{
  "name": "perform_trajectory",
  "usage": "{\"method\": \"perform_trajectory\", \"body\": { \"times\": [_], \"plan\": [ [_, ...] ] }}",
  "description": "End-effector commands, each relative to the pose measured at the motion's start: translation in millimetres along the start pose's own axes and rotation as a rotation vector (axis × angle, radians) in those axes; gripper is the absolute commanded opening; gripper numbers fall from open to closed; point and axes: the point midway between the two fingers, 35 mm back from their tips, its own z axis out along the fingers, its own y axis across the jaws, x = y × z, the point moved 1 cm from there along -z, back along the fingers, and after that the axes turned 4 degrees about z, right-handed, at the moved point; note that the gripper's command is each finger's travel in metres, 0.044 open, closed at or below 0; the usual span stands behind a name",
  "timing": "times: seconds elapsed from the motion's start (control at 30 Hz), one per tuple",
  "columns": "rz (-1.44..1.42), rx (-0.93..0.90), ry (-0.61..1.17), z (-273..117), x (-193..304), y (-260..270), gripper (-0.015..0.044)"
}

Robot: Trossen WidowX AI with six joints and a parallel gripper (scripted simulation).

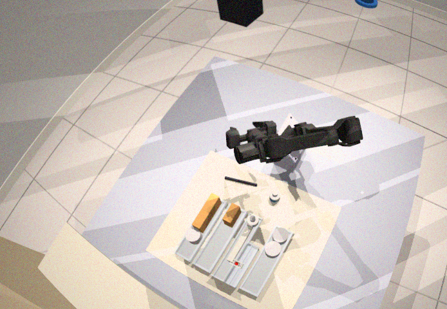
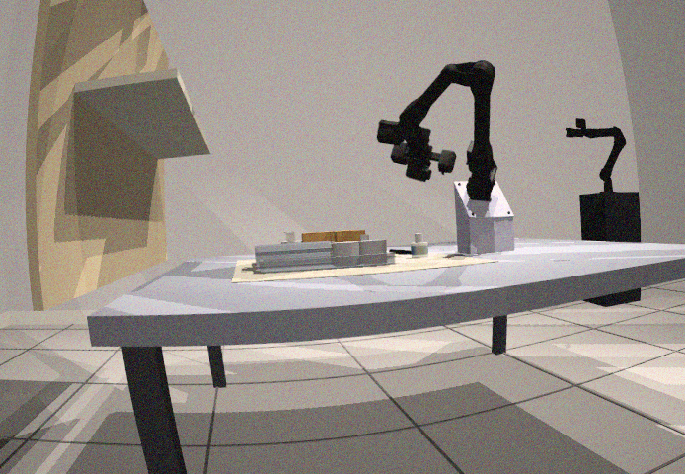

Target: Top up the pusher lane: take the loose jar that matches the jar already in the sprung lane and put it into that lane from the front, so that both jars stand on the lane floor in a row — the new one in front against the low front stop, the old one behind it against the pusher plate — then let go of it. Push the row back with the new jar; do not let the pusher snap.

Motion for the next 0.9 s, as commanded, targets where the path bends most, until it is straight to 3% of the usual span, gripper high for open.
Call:
{"method": "perform_trajectory", "body": {
  "times": [0.0,0.17,0.37,0.73,0.87],
  "plan": [
    [0.283,-0.116,-0.412,-29.9,-73.1,15.0,0.0440],
    [0.464,-0.332,-0.663,-64.2,-118.7,35.3,0.0440],
    [0.647,-0.718,-0.870,-117.7,-158.7,65.7,0.0440],
    [0.663,-0.766,-0.883,-125.8,-168.2,60.6,0.0440],
    [0.662,-0.768,-0.884,-113.1,-195.4,71.8,0.0440]
  ]
}}
